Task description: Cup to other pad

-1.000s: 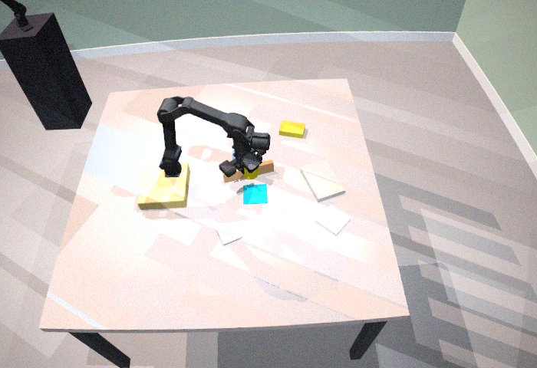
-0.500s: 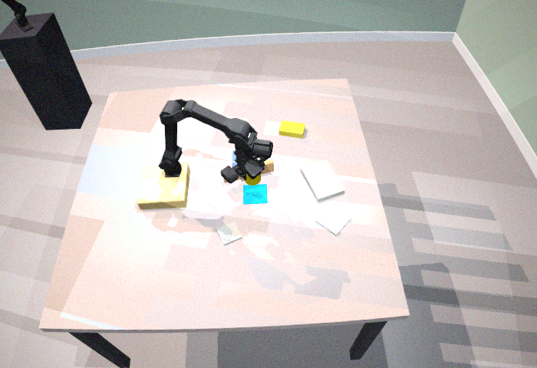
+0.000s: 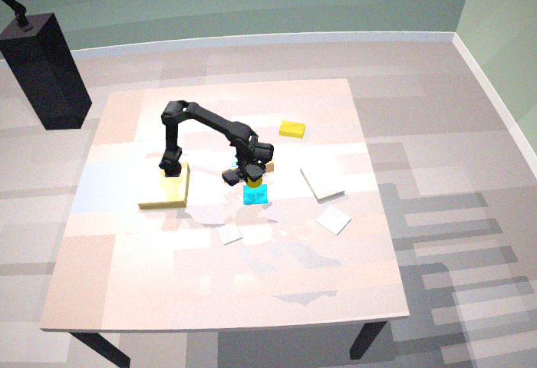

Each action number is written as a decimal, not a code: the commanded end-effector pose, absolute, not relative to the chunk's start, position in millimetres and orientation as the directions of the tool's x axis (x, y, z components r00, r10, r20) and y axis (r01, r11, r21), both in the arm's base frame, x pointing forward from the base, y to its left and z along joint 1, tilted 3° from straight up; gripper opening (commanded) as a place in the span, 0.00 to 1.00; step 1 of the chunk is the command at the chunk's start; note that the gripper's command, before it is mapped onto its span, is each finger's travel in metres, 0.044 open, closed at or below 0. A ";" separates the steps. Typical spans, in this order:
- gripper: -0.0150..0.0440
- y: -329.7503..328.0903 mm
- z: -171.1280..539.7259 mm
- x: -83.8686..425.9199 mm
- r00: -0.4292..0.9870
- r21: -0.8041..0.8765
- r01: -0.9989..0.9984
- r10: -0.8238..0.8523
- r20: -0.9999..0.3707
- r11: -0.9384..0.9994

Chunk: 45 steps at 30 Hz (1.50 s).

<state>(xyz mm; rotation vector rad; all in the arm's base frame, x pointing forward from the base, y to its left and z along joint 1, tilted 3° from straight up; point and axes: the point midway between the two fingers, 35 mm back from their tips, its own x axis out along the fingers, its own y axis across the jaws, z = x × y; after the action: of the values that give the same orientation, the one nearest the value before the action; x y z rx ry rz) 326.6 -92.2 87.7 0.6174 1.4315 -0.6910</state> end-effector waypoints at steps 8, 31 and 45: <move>0.25 -93.9 67.7 325.8 0.005 -0.036 0.743 -0.060 -0.998 0.668; 0.25 -96.5 31.3 325.1 0.005 -0.037 0.743 -0.060 -0.998 0.668; 0.25 -96.4 24.4 325.9 0.011 -0.029 0.746 -0.056 -0.998 0.665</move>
<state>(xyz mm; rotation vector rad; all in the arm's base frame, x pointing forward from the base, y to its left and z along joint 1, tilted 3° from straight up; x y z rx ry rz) 325.6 -96.3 23.9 0.6168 1.4363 -0.6924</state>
